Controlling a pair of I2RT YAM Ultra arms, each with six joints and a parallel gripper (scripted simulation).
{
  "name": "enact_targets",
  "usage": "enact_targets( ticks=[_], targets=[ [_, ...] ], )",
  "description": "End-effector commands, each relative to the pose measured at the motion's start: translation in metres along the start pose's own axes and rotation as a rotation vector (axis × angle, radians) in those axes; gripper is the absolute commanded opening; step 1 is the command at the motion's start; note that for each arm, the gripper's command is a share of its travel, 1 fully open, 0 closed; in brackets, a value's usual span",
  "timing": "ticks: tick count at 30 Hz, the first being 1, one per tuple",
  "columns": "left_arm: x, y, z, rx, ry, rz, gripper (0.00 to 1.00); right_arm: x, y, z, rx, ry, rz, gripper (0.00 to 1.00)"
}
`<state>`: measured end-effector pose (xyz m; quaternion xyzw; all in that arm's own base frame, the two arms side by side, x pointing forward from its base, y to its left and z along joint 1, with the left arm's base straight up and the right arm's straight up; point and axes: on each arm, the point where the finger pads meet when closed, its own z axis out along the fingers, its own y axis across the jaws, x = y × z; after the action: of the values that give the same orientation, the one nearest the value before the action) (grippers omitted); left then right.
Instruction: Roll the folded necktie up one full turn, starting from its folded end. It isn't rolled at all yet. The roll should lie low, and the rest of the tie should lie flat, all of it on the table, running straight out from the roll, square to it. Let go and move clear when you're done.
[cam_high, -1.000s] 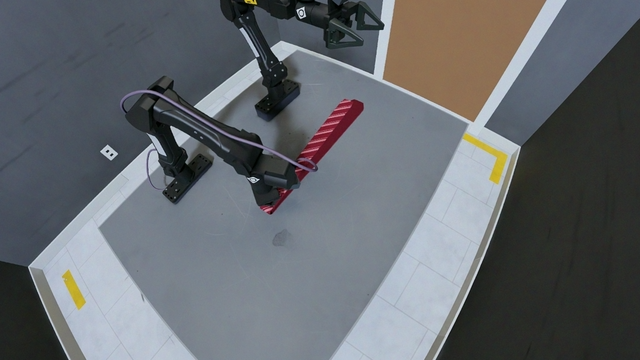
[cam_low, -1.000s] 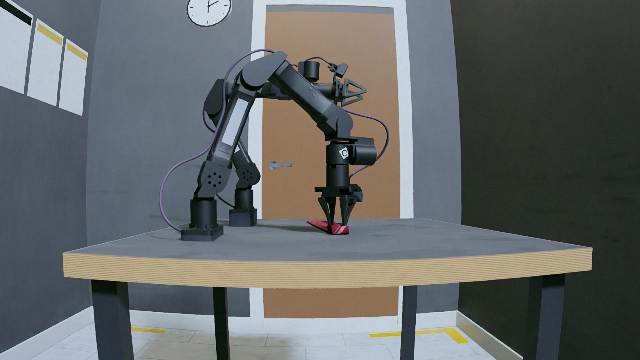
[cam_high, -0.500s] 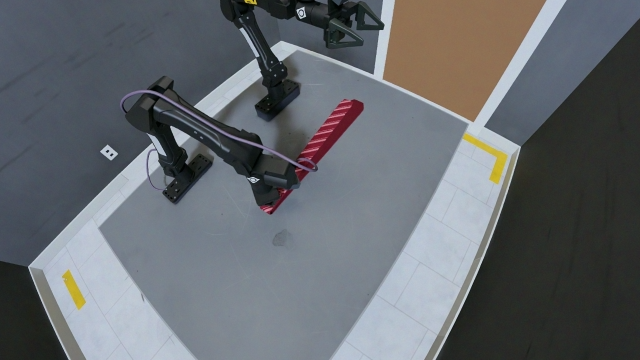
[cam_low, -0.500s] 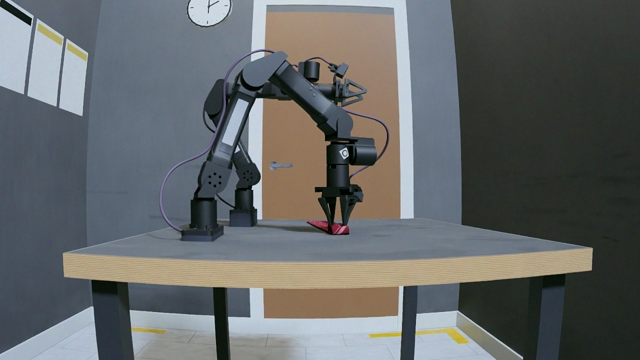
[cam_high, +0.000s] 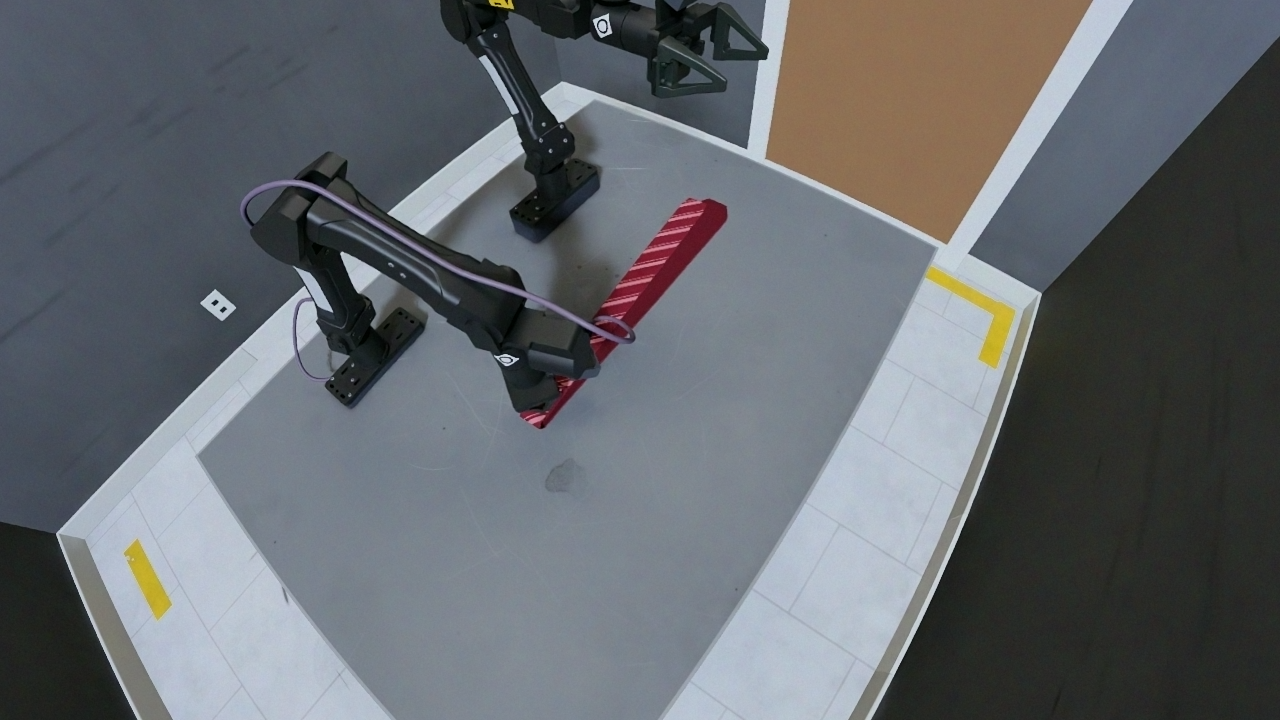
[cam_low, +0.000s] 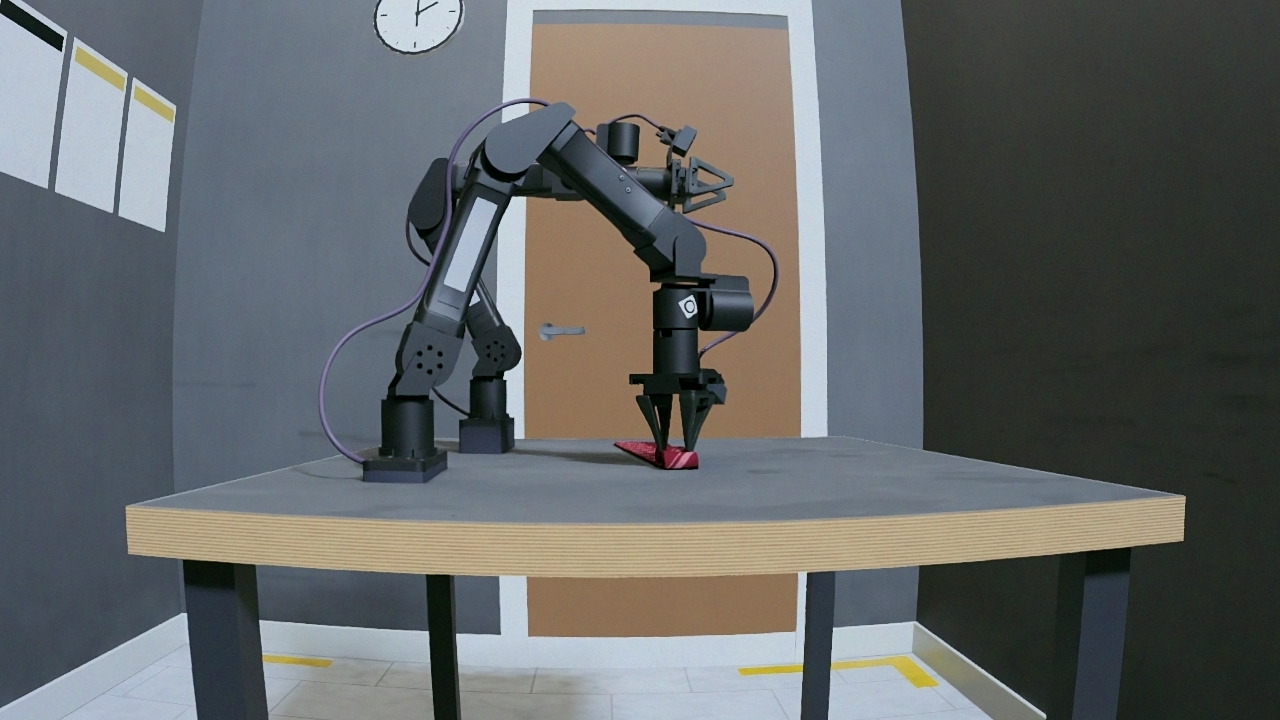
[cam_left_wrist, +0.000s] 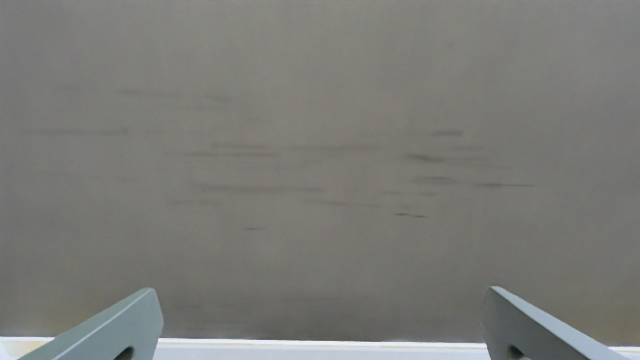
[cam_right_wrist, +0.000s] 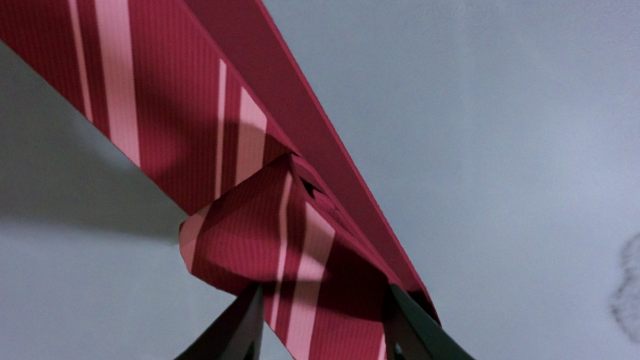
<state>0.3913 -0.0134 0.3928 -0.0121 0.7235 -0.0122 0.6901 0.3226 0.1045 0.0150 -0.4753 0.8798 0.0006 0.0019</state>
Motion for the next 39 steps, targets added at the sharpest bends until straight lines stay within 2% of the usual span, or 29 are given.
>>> enact_targets(
  ticks=[1,39],
  targets=[
    [-0.021,-0.001,-0.002,0.011,-0.048,-0.012,1.00,-0.003,0.002,-0.008,-0.007,-0.011,0.001,0.38],
    [-0.021,-0.001,-0.002,0.011,-0.048,-0.012,1.00,-0.003,0.002,-0.044,-0.007,-0.011,0.001,0.38]
  ],
)
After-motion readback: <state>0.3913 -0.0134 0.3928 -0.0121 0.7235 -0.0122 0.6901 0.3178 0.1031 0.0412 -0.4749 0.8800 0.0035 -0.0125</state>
